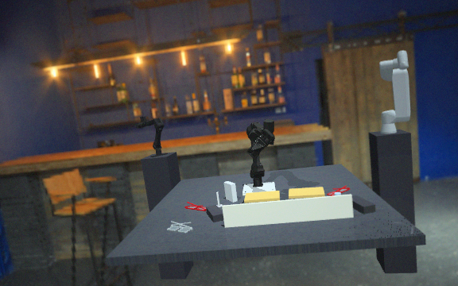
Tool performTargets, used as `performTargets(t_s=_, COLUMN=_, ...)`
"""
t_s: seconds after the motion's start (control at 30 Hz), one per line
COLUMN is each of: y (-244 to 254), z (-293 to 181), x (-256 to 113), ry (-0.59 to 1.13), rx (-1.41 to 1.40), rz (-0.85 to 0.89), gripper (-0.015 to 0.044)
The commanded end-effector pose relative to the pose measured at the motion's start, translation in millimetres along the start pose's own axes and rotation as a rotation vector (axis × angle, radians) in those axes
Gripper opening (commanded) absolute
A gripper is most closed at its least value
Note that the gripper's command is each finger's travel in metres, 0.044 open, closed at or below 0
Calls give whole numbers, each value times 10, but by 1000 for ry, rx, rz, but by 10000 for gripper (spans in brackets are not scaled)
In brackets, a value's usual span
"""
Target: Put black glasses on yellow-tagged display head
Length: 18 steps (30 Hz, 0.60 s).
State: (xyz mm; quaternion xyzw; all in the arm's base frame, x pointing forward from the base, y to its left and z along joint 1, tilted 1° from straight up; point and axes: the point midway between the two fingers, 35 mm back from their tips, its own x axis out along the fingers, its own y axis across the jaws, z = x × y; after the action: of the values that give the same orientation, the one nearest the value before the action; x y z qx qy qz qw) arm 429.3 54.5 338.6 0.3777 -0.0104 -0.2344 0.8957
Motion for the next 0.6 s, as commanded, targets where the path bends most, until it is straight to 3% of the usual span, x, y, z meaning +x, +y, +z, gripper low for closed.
performTargets(t_s=0.0, y=-696, z=68, x=278, ry=120, rx=142, rz=-207, gripper=0)
performTargets(t_s=0.3, y=-1645, z=161, x=276, ry=217, rx=405, rz=-554, gripper=0)
performTargets(t_s=0.57, y=-2421, z=246, x=-77, ry=226, rx=731, rz=-939, gripper=0)
